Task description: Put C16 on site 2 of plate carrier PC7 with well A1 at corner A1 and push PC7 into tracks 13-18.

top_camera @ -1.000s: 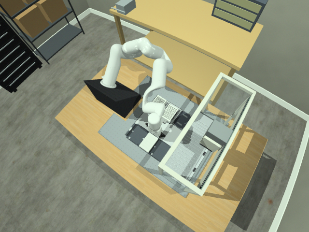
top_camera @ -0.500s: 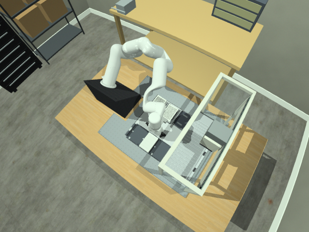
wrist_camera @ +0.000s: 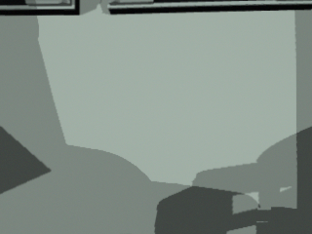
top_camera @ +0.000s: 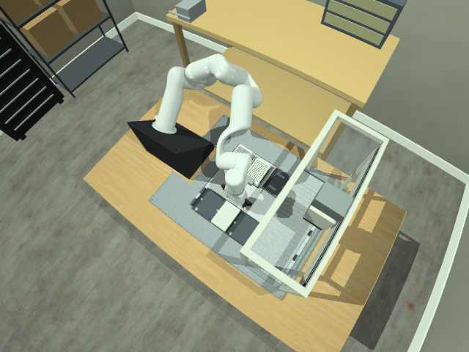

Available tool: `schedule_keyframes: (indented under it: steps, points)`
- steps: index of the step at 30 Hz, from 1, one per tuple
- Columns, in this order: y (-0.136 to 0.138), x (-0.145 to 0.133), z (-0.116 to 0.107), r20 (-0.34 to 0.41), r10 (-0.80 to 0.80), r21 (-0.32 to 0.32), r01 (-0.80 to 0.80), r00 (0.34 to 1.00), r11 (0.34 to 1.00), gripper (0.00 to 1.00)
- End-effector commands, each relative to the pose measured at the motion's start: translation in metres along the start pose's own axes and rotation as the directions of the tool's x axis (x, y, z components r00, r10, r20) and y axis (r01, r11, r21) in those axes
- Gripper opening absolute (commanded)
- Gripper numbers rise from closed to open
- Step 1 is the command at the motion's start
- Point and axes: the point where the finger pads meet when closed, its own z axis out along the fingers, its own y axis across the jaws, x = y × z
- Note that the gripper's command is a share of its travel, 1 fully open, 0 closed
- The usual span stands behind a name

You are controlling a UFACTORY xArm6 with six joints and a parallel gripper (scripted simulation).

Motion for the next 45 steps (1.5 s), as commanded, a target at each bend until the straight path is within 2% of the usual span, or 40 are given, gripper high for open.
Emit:
schedule_keyframes:
  steps: [1, 45]
  points:
    - [0.001, 0.000, -0.010, 0.001, -0.001, -0.003, 0.001, 1.000, 1.000, 1.00]
    - [0.001, 0.000, -0.073, 0.002, -0.001, -0.004, 0.001, 1.000, 1.000, 1.00]
